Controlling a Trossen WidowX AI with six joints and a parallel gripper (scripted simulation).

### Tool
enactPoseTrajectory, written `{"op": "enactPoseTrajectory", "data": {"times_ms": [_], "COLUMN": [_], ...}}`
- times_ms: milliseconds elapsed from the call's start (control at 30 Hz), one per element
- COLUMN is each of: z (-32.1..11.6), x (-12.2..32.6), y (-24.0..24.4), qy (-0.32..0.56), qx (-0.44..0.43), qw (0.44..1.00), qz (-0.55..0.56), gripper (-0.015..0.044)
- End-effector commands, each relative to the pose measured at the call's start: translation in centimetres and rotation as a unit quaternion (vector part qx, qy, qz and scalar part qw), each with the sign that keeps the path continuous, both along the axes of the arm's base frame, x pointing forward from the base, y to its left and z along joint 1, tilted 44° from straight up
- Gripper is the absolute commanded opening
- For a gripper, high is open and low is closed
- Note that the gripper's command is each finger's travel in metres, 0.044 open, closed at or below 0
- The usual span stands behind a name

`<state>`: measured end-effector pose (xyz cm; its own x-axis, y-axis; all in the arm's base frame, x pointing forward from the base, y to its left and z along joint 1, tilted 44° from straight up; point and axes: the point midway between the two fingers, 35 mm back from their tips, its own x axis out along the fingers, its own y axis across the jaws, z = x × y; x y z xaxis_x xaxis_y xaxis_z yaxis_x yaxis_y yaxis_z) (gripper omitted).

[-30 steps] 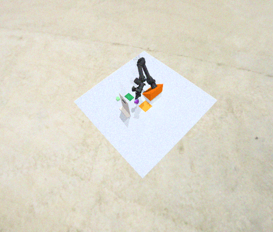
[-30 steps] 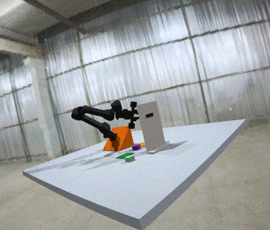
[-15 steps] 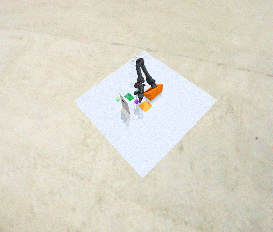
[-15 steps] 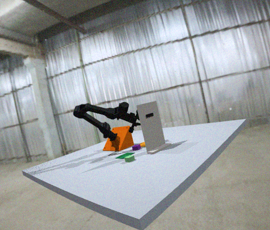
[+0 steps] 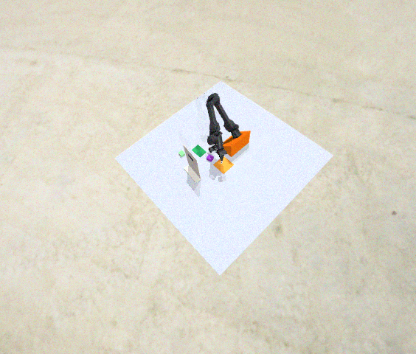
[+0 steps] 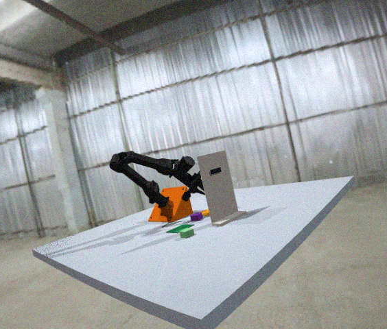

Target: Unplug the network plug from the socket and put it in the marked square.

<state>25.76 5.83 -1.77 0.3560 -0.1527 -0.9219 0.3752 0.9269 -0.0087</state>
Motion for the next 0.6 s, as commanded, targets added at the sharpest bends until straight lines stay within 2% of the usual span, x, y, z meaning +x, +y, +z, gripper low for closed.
{"op": "enactPoseTrajectory", "data": {"times_ms": [0,567], "z": [-0.8,-2.0], "x": [-1.4,-1.8], "y": [-0.6,-1.8], "qy": [0.058,0.077], "qx": [-0.017,-0.023], "qw": [0.998,0.997], "qz": [0.005,0.006], "gripper": [0.0,0.0]}}
